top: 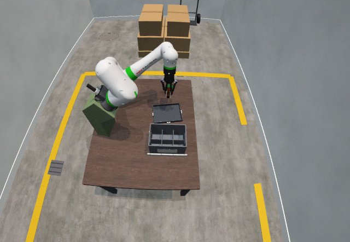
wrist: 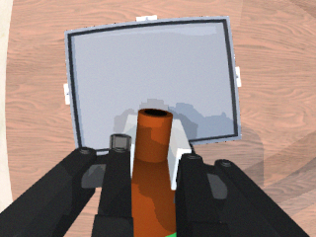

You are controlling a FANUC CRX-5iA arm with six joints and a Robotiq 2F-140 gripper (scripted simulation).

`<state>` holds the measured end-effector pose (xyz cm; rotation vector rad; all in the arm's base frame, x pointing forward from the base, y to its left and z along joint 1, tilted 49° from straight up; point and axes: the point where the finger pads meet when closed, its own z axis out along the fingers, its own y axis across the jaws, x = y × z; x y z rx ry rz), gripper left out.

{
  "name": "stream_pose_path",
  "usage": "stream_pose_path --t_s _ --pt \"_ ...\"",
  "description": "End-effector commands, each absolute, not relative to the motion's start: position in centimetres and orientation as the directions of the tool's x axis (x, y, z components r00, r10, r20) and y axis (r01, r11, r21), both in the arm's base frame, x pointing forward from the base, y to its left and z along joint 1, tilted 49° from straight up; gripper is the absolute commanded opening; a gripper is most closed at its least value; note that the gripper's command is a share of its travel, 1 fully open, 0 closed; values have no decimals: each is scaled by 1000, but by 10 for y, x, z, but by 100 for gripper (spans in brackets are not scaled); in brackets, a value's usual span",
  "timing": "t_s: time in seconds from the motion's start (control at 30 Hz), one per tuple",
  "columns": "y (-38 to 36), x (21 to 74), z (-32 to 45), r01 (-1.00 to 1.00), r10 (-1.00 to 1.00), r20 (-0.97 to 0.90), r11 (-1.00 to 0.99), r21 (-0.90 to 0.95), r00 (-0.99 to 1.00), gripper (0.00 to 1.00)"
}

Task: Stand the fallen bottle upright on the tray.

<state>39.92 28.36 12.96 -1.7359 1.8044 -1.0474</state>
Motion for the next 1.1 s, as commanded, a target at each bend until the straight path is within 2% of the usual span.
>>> stream_pose_path --t_s 0.0,1.07 --pt "284 399 130 -652 -972 196 -66 -755 -129 0" --pt "286 399 129 -653 -936 273 -65 -754 -221 0"
